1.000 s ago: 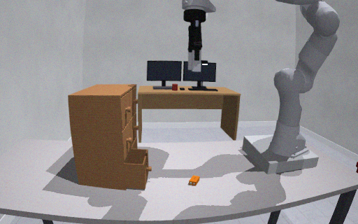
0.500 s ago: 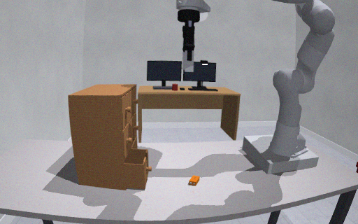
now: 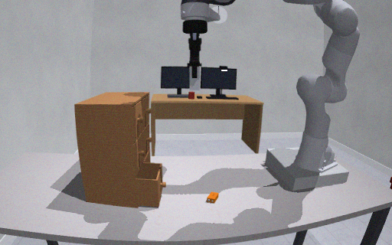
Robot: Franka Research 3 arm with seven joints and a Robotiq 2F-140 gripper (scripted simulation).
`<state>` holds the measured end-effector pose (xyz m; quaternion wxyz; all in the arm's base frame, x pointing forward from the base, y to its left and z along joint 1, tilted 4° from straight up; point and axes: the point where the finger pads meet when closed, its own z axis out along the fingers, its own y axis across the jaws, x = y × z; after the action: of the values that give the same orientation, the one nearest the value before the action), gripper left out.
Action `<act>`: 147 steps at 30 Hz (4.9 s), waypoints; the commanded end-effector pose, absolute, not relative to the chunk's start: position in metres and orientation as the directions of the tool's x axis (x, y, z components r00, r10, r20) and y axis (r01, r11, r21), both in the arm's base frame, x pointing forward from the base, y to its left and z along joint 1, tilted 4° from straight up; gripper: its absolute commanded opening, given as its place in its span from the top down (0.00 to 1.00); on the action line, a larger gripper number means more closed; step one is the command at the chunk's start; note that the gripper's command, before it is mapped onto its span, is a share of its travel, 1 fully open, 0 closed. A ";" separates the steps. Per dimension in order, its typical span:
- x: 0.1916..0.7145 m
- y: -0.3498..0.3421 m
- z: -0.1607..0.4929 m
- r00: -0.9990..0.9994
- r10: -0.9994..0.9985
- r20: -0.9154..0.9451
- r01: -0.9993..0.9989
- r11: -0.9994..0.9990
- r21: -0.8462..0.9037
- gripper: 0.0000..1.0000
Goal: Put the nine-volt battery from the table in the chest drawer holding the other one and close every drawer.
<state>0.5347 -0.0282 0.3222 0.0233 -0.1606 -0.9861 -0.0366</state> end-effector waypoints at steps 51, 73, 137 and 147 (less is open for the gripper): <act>0.602 -0.045 0.255 -0.852 0.506 0.137 0.513 0.858 0.026 0.00; 0.602 -0.045 0.255 -0.852 0.506 0.137 0.513 0.858 0.026 0.00; 0.507 -0.024 0.356 -0.959 0.282 0.021 0.283 0.957 0.065 0.00; 0.506 -0.024 0.357 -0.960 0.280 0.020 0.281 0.958 0.065 0.00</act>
<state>0.5065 -0.0225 0.3568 0.0068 -0.1519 -0.9878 -0.0335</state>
